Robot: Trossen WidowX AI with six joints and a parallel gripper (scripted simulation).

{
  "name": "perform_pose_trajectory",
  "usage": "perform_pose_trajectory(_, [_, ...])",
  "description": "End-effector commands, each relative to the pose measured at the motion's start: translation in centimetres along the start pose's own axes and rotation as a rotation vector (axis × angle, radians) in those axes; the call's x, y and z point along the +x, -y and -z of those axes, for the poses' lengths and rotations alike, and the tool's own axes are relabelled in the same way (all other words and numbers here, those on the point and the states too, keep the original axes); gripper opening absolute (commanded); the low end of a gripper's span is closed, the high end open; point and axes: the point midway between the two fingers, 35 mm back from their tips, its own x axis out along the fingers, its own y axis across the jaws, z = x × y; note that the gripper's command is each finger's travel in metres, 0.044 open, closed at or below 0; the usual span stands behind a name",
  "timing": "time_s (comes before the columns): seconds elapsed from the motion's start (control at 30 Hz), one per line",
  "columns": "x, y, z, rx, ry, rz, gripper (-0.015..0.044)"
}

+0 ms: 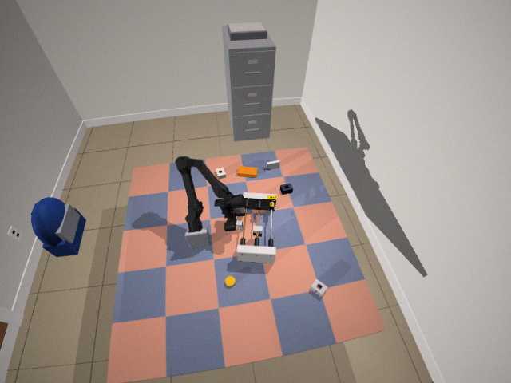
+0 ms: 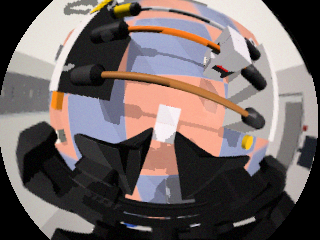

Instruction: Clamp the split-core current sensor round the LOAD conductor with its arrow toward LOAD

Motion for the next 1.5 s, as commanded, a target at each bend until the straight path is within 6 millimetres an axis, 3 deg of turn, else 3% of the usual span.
perform_pose_trajectory(0.0, [-0.4, 0.0, 1.4, -0.003, 0.001, 0.001, 0.0000])
perform_pose_trajectory(0.17, [-0.6, 0.0, 2.8, -0.002, 0.000, 0.001, 0.0000])
perform_pose_trajectory(0.4, [-0.3, 0.0, 3.0, -0.002, 0.000, 0.001, 0.0000])
perform_pose_trajectory(0.73, [-0.5, 0.0, 2.8, 0.000, -0.001, 0.001, 0.0263])
perform_pose_trajectory(0.9, [-0.5, 0.0, 2.8, 0.000, -0.001, 0.001, 0.0280])
perform_pose_trajectory(0.97, [-1.2, 0.1, 2.7, 0.000, -0.001, 0.005, 0.0280])
perform_pose_trajectory(1.13, [-5.9, 0.1, 3.0, -0.001, -0.001, 0.005, 0.0280])
perform_pose_trajectory(1.27, [-6.1, 0.0, 3.0, -0.001, -0.001, 0.004, 0.0280])
perform_pose_trajectory(1.33, [-6.1, 0.0, 2.9, -0.061, -0.011, 0.004, 0.0320])
perform_pose_trajectory(1.47, [-6.1, 0.0, 2.1, -0.415, -0.068, -0.011, 0.0320])
